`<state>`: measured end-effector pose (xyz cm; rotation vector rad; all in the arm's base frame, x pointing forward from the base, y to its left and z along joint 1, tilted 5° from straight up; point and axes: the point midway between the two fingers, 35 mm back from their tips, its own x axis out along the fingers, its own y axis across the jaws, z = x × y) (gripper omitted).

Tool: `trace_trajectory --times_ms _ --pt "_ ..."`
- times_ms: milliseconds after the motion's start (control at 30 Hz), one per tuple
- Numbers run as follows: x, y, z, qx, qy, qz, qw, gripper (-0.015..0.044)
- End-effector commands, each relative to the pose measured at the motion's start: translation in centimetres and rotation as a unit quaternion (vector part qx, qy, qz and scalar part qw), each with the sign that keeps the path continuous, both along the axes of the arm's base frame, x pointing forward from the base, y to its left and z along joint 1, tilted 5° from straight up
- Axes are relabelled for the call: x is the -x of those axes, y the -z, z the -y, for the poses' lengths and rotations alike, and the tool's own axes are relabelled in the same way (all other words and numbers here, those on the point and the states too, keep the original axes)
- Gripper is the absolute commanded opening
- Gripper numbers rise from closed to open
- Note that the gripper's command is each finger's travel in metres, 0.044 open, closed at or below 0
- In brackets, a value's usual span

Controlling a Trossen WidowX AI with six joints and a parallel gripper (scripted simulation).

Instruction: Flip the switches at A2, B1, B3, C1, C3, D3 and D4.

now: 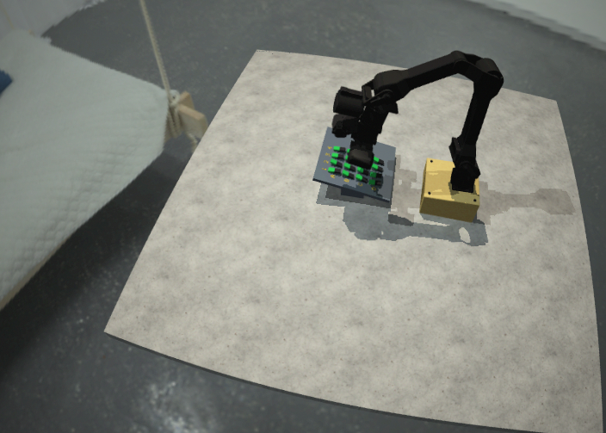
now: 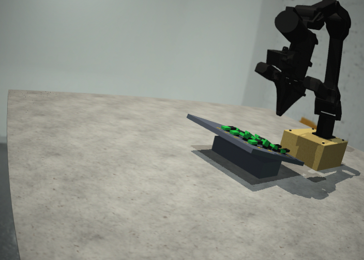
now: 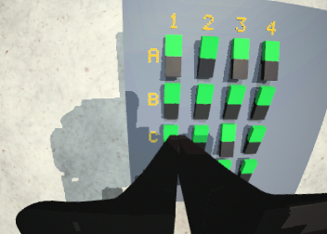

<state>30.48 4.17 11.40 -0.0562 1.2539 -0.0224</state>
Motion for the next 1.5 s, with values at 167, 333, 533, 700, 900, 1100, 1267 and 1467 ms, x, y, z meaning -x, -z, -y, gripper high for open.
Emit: trace_trajectory --times_ms 167,333,533,700,900,1100,1267,1467 --pt "-0.9 -0.4 4.1 0.005 0.003 -0.013 1.0 0.0" --pt "-1.3 -0.7 5.9 0.006 0.003 -0.012 1.0 0.0" --pt "-2.4 2.7 6.1 0.007 0.003 -0.025 1.0 0.0" --pt "-2.5 2.8 6.1 0.007 0.003 -0.025 1.0 0.0" --pt "-2.8 3.8 6.2 0.007 0.003 -0.025 1.0 0.0" --pt "-3.0 4.6 6.2 0.007 0.003 -0.024 1.0 0.0" --pt "-3.1 5.0 6.2 0.007 0.003 -0.024 1.0 0.0" --pt "-3.1 5.0 6.2 0.007 0.003 -0.024 1.0 0.0"
